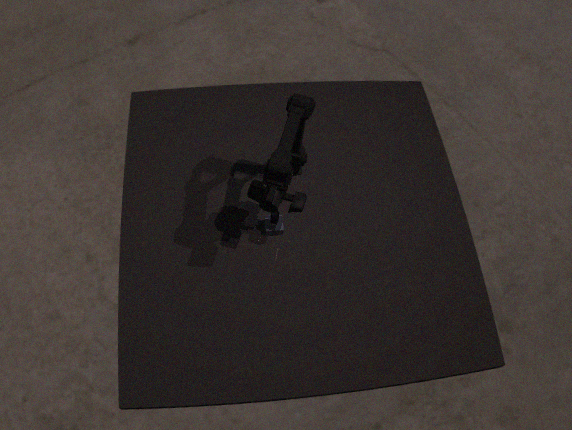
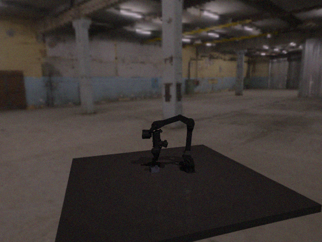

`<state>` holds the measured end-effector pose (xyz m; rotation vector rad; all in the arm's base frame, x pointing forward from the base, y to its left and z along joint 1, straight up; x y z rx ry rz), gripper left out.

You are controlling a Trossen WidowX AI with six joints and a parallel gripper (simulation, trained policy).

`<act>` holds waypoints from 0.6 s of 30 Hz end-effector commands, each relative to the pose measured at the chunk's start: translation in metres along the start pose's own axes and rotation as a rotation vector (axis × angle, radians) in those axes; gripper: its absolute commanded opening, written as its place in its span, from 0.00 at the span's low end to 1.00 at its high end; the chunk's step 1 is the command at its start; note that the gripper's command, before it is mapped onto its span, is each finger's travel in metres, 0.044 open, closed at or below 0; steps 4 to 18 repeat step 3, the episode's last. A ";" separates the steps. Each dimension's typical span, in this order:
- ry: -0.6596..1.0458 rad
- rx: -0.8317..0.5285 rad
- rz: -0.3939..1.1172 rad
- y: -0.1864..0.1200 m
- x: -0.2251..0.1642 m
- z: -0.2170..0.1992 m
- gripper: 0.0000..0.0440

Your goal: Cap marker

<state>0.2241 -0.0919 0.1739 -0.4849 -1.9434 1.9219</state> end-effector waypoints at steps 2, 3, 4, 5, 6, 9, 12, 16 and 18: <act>0.000 -0.010 0.037 -0.017 0.002 0.001 1.00; 0.002 -0.011 0.042 -0.020 0.003 0.002 1.00; 0.002 -0.011 0.042 -0.020 0.003 0.002 1.00; 0.002 -0.011 0.042 -0.020 0.003 0.002 1.00; 0.002 -0.011 0.042 -0.020 0.003 0.002 1.00; 0.002 -0.011 0.042 -0.020 0.003 0.002 1.00; 0.002 -0.011 0.042 -0.020 0.003 0.002 1.00; 0.002 -0.011 0.042 -0.020 0.003 0.002 1.00; 0.002 -0.011 0.042 -0.020 0.003 0.002 1.00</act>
Point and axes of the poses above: the point midway between the two fingers, 35 mm back from their tips, its own y axis out along the fingers, its own z axis across the jaws, x = y × z, the point moved 4 cm from there along -y, back along the fingers, and after that the axes turned 6 degrees about y, right-handed, at the moved point
